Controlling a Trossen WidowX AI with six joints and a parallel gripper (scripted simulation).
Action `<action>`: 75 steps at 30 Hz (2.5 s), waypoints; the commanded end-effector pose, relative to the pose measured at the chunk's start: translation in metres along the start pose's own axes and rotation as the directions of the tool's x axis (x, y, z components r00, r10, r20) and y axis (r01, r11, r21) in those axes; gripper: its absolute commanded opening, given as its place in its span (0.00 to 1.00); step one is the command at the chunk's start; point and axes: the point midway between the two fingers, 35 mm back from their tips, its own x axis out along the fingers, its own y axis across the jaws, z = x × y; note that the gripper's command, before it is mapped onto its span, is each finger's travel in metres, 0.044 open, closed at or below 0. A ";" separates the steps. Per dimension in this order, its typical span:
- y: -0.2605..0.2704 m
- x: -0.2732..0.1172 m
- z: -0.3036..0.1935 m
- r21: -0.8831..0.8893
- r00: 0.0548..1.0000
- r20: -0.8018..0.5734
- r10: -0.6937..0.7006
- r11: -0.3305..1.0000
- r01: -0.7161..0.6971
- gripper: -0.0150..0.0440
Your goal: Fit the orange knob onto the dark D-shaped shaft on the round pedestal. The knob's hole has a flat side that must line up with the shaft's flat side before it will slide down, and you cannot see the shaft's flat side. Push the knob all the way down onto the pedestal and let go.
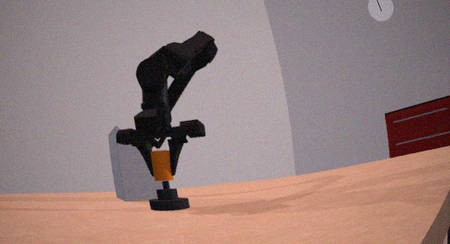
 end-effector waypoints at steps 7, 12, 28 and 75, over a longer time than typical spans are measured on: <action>0.003 -0.003 0.003 0.003 1.000 0.009 0.001 1.000 -0.001 0.25; 0.005 -0.002 0.005 0.003 1.000 0.009 0.001 1.000 -0.001 0.25; 0.002 -0.001 0.004 0.003 1.000 0.009 0.001 1.000 -0.001 0.25; 0.001 -0.003 0.003 0.089 1.000 0.009 0.001 0.996 -0.002 0.25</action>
